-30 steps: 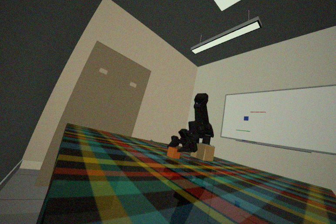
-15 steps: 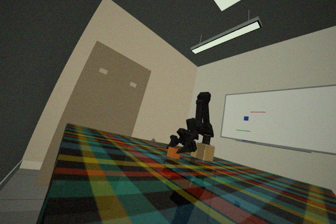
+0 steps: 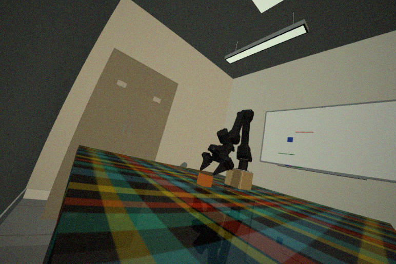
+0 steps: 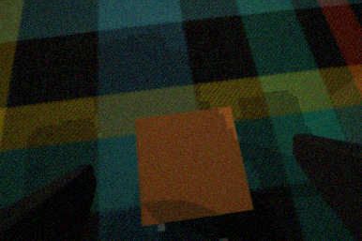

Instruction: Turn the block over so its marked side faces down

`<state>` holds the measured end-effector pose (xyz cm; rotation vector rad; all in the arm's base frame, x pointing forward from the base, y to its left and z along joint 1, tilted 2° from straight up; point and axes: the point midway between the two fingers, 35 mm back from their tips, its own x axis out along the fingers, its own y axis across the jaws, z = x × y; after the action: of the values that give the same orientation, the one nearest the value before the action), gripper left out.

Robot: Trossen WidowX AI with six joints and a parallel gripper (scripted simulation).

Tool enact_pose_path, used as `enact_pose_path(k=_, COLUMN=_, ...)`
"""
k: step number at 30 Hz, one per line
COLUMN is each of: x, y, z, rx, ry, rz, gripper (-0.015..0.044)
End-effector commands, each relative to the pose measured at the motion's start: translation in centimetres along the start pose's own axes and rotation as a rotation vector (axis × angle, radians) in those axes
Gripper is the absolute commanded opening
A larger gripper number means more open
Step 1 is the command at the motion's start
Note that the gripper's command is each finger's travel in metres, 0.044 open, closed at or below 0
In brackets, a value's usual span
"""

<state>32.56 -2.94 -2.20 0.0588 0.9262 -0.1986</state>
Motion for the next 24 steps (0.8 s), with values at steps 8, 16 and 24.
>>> enact_pose_path(k=8, x=-4.2, y=-0.1, z=1.3, rx=0.018, ry=0.111, rz=0.015, gripper=0.044)
enact_pose_path(k=16, x=-3.4, y=0.1, z=3.5, rx=0.009, ry=0.341, rz=0.014, gripper=0.044)
enact_pose_path(k=24, x=-3.7, y=0.0, z=5.5, rx=0.012, ry=0.62, rz=0.018, gripper=0.044)
